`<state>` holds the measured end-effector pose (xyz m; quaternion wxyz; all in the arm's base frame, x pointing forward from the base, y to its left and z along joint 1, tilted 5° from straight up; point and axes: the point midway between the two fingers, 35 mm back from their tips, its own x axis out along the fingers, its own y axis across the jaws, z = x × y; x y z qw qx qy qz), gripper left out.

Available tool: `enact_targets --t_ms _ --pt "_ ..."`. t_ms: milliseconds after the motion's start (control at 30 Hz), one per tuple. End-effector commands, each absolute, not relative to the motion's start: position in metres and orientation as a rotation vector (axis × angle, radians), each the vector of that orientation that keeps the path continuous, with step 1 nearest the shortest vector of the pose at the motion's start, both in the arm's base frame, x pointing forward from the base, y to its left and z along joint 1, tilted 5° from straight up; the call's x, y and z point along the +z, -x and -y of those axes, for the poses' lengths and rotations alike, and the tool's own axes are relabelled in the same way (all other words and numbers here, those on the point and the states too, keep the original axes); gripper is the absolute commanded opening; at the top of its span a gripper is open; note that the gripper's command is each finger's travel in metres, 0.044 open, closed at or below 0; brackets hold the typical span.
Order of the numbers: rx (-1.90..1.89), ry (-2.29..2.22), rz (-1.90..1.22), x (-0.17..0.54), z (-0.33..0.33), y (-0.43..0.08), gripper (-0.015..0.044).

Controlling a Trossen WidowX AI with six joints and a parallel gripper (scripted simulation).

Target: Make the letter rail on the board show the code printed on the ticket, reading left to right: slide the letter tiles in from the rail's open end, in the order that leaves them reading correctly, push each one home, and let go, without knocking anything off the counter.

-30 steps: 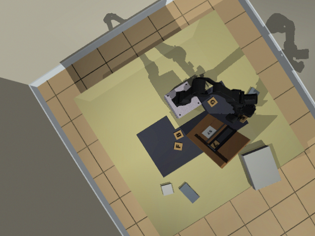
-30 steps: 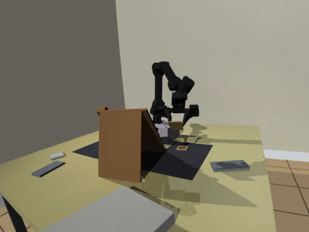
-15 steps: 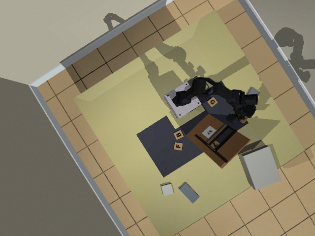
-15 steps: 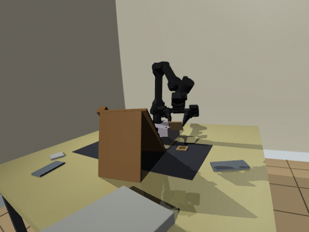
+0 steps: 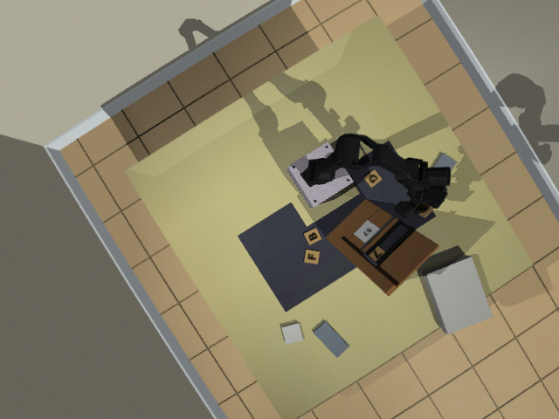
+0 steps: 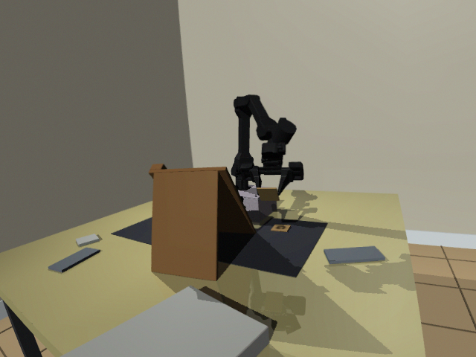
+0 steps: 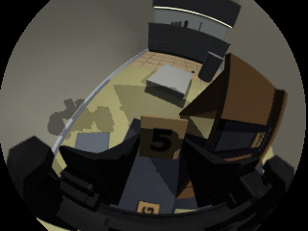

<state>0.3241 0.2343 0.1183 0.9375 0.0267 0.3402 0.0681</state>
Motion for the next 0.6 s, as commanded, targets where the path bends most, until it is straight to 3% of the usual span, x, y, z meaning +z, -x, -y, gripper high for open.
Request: enact_targets --t_ms 0,567 --pt "0.145 -0.061 -0.685 0.124 -0.2318 -0.3246 0.0" --pt "0.144 -0.06 -0.685 0.1234 -0.2233 -0.3259 0.0"
